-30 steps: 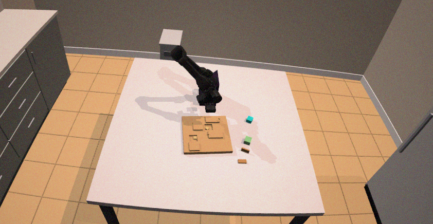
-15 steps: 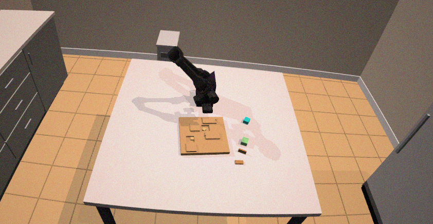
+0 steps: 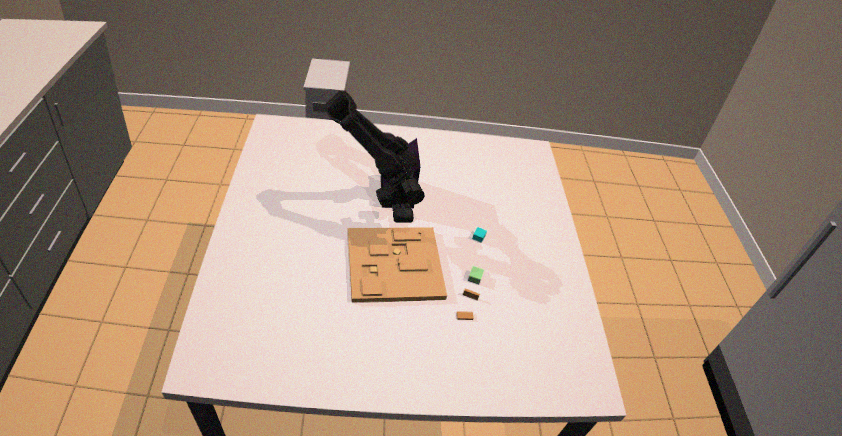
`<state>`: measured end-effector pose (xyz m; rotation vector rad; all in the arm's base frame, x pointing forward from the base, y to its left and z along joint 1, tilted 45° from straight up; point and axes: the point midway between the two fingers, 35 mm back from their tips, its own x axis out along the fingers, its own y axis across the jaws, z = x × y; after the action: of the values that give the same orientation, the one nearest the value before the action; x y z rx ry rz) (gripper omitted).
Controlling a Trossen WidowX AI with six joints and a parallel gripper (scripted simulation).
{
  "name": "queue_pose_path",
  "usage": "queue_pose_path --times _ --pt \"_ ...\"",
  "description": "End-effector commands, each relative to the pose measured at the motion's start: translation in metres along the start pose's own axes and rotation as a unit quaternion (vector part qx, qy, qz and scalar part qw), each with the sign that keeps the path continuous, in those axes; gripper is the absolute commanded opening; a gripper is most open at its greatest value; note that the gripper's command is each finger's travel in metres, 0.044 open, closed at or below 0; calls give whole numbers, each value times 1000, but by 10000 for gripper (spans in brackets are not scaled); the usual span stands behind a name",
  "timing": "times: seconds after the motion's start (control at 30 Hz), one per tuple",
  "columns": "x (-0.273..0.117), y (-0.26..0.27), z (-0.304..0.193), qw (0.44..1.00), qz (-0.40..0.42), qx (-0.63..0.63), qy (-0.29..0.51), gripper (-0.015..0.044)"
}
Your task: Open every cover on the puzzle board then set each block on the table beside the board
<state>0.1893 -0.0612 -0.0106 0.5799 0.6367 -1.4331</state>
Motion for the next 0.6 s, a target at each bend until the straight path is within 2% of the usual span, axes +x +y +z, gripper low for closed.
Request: queue_pose_path --times 0.0,0.57 --pt "5 -2 -1 1000 -2 -5 0 0" --pt "22 -1 -1 1000 -2 -5 0 0"
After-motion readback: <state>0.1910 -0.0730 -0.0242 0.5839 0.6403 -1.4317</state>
